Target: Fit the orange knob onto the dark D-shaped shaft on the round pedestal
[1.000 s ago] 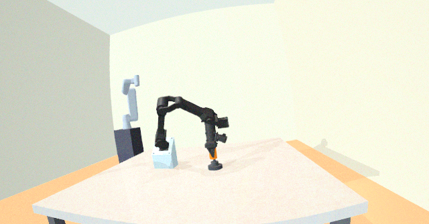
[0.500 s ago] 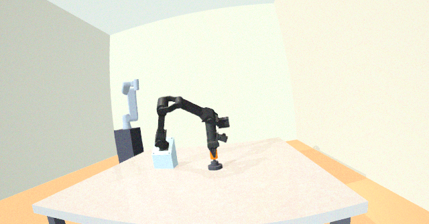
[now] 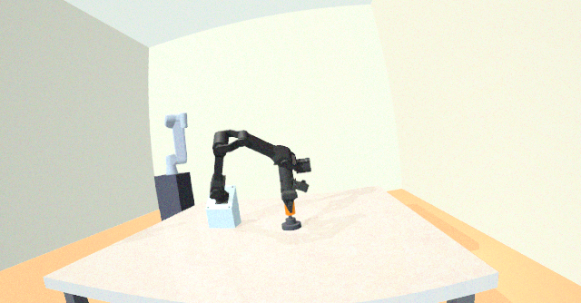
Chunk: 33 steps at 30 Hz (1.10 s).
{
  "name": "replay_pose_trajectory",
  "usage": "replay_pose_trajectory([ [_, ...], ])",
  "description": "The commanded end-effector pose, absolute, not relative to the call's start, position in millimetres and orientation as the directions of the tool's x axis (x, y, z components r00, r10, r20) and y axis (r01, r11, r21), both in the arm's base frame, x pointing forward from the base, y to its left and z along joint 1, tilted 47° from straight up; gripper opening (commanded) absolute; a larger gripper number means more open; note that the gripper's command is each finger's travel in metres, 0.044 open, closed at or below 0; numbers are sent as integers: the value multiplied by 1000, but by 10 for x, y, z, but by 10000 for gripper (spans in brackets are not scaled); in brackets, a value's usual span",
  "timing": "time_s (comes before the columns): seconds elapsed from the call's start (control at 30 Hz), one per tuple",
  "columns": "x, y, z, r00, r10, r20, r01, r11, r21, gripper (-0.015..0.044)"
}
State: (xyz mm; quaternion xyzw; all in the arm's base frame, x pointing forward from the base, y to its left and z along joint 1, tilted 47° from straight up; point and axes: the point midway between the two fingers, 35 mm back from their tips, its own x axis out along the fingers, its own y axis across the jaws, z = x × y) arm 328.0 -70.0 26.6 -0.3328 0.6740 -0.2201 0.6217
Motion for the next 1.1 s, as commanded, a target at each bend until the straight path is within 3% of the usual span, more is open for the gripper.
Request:
replay_pose_trajectory([
  [0.0, 3270, -694, 262, -3, -724, -690, -174, 680, -713, 0],
  [1.07, 3286, -706, 291, -3, -724, -690, -174, 680, -713, 0],
])
